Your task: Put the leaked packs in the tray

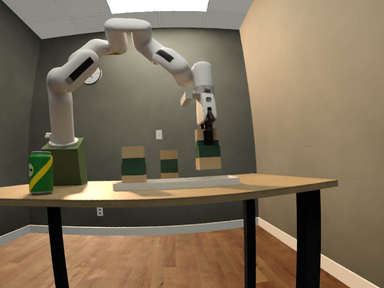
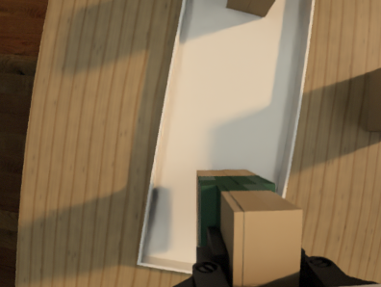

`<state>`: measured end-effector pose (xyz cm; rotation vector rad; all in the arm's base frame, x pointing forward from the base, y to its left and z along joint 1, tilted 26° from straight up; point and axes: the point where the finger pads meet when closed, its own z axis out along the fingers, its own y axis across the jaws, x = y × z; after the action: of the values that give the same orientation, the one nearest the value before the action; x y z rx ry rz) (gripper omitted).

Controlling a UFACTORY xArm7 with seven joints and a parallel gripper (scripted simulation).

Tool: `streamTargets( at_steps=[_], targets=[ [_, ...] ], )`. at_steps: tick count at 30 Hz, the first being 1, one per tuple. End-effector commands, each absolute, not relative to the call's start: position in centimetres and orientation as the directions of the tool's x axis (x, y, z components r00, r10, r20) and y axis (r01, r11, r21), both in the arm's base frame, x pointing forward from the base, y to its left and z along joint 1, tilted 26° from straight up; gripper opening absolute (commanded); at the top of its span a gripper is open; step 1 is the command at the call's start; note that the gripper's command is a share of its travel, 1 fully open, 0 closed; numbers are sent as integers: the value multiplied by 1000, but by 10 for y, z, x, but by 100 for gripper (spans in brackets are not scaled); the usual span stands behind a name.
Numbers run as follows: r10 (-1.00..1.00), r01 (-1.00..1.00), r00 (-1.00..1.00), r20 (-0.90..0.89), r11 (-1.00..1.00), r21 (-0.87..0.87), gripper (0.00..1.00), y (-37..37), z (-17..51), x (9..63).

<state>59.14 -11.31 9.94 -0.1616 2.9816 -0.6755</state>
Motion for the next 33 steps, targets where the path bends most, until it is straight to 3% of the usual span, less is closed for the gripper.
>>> streamTargets(
  at_steps=[1,33],
  targets=[
    [-122,-85,-991,-59,897,-434,25,-114,97,593],
    [-122,-85,-991,-59,897,-434,25,-132,59,598]
  ],
)
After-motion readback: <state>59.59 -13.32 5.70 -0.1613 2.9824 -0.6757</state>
